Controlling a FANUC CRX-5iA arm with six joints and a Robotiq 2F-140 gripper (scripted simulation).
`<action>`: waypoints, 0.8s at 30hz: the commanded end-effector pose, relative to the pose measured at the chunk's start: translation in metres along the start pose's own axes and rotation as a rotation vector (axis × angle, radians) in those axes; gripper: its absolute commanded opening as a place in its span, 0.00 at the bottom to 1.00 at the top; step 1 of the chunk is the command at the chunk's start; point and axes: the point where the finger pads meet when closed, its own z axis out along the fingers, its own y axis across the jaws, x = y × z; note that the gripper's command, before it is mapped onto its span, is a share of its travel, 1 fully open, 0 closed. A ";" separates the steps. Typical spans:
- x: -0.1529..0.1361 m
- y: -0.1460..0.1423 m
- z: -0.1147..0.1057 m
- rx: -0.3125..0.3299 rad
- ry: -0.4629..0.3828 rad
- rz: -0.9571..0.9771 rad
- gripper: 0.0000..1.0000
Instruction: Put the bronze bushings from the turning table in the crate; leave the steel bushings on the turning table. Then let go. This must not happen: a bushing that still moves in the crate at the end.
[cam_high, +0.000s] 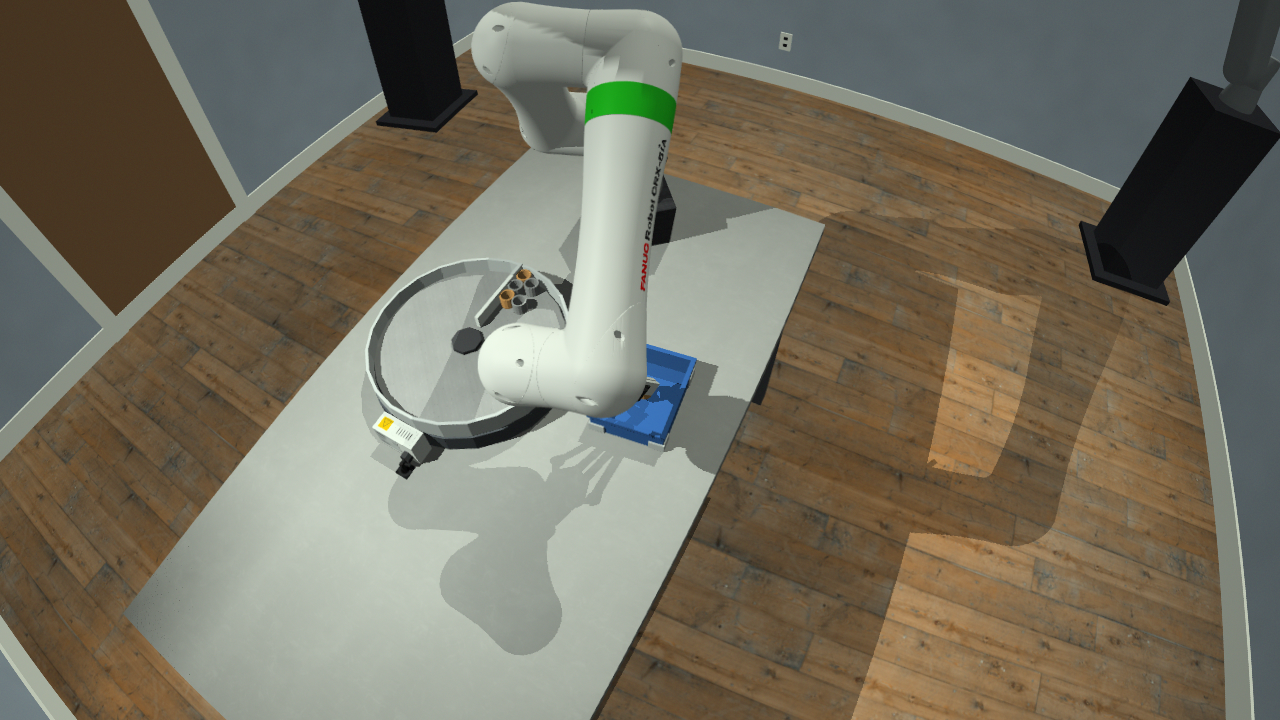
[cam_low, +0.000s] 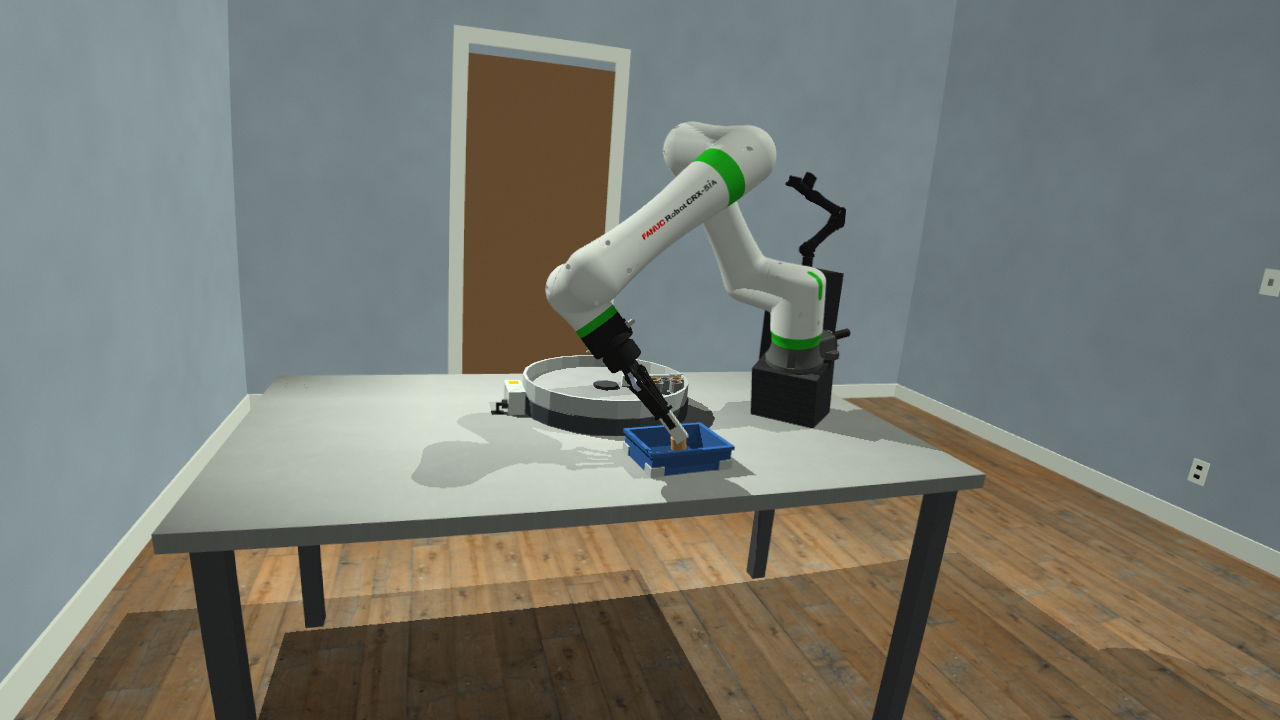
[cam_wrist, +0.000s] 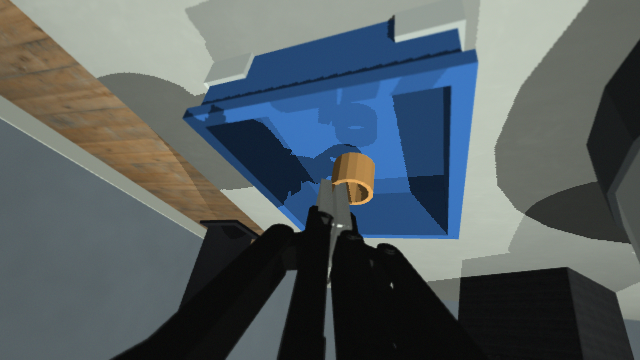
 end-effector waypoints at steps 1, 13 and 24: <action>0.002 0.000 0.002 0.000 0.000 0.000 0.00; 0.008 0.000 0.010 0.000 0.000 0.000 0.00; 0.008 0.000 0.010 0.000 0.000 0.000 0.00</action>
